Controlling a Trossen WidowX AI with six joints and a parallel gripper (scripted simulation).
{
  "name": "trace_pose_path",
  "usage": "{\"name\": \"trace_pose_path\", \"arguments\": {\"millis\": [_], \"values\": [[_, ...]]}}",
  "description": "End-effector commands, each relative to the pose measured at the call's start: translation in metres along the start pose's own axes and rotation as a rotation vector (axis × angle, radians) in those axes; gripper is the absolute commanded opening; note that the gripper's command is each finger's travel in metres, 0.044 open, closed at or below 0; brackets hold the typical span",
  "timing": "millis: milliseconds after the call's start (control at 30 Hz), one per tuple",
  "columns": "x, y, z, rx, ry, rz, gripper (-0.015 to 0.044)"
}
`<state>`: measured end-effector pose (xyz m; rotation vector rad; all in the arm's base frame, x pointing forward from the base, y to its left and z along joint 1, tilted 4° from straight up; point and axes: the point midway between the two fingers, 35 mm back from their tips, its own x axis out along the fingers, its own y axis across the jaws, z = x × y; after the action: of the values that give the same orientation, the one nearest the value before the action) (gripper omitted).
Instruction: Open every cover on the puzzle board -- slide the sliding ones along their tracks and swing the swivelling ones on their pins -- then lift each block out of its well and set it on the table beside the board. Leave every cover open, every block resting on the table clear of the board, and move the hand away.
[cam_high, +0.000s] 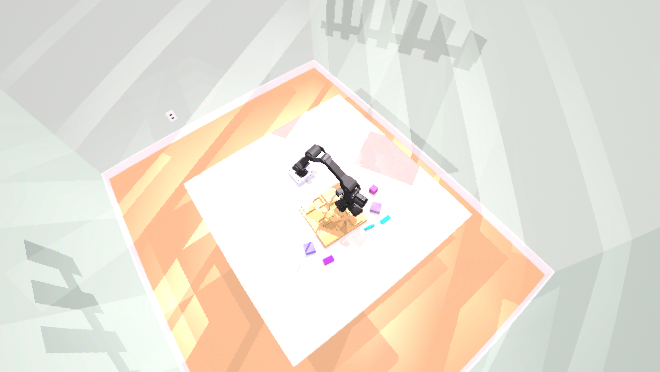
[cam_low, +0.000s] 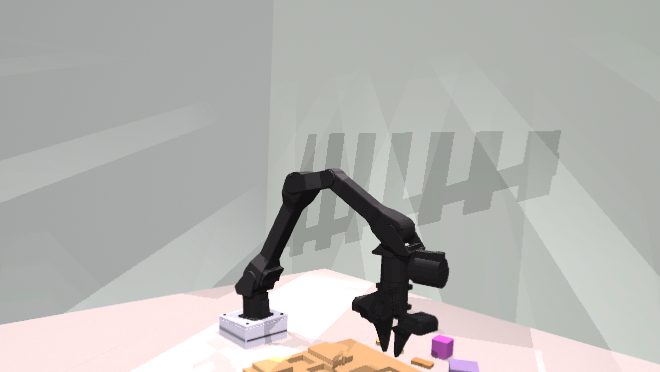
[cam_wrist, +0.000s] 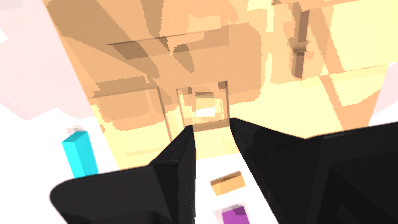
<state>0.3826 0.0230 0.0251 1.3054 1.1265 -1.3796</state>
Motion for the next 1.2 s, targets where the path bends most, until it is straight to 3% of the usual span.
{"name": "trace_pose_path", "arguments": {"millis": [0, 267, 667, 1167], "values": [[-0.015, 0.0, 0.0, 0.111, 0.001, 0.003, 0.0144], [-0.02, 0.0, 0.0, 0.154, 0.001, 0.003, 0.0144], [0.008, 0.0, 0.002, 0.151, 0.001, 0.003, 0.0144], [0.009, -0.001, 0.002, -0.05, 0.001, 0.003, 0.0144]]}}
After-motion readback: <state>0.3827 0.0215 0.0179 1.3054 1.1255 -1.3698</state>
